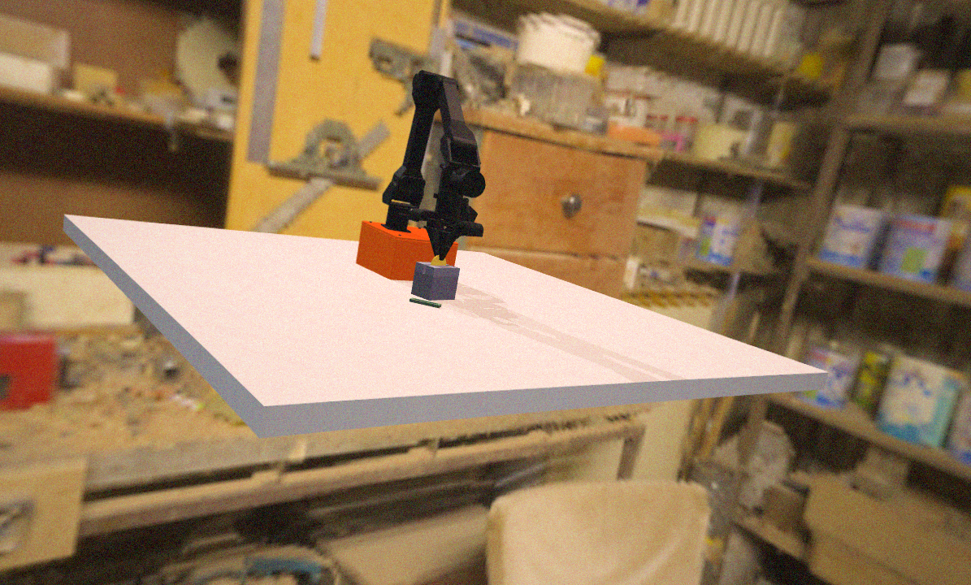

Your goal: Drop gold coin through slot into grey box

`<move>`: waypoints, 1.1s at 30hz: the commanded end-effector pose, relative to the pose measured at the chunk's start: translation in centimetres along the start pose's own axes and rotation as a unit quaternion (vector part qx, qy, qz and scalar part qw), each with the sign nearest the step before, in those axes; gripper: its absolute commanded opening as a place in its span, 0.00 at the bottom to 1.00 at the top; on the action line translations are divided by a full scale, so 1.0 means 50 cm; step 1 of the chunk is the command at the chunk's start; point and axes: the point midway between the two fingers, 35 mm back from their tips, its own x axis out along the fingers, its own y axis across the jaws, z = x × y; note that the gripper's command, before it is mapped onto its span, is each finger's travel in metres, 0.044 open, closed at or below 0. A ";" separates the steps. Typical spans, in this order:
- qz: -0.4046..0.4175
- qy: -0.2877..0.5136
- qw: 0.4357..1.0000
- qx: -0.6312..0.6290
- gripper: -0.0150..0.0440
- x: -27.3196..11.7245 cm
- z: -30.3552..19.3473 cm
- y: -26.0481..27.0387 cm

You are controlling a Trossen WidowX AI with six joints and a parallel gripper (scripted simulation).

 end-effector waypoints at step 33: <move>0.002 -0.001 1.000 0.000 1.00 -0.127 0.004 0.009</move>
